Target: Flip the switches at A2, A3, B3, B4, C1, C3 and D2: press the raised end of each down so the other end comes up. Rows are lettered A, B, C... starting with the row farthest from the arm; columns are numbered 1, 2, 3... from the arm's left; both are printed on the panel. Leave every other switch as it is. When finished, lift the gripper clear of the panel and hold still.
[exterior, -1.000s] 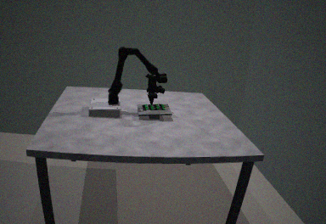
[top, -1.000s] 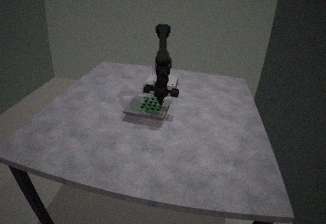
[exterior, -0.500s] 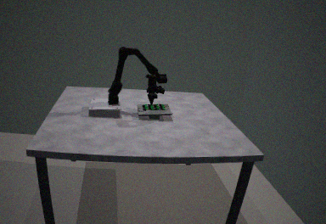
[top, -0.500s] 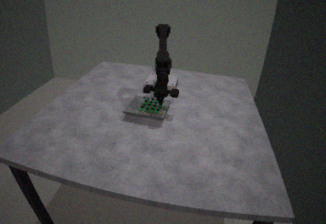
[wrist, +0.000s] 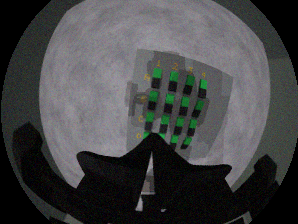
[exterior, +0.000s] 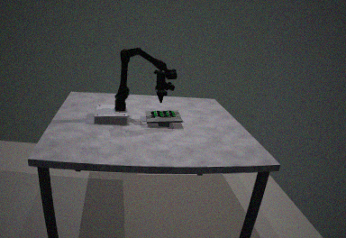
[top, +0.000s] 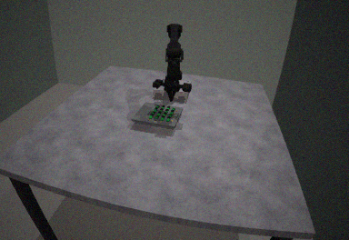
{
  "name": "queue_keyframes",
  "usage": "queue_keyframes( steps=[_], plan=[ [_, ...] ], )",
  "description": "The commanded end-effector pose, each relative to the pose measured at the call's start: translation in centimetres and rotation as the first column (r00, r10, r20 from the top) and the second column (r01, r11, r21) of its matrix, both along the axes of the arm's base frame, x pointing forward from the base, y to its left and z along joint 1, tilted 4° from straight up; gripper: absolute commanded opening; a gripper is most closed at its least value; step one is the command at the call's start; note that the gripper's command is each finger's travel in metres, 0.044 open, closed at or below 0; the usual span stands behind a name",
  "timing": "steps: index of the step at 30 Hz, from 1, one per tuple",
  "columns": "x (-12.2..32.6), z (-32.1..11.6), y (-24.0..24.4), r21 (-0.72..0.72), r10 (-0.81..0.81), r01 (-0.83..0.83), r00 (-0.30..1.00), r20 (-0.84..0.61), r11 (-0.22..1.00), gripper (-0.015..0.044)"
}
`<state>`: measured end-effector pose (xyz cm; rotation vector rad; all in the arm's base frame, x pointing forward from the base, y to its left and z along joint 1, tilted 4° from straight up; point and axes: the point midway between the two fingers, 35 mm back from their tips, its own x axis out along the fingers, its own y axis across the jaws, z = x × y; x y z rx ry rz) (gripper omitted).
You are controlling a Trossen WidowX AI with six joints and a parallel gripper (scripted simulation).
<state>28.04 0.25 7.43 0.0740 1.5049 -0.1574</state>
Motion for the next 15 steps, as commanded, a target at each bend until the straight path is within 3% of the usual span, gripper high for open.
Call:
queue_keyframes(
  steps=[1,8,15],
  plan=[
    [-1.8,0.3,-3.4,-0.004,-0.009,0.009,1.000,-0.008,1.000,0.0000],
    [-2.7,0.1,-4.9,-0.006,-0.009,0.009,1.000,-0.007,1.000,0.0000],
    [-2.6,-3.2,-5.1,-0.010,-0.007,0.007,1.000,0.017,1.000,0.0000]
  ],
)
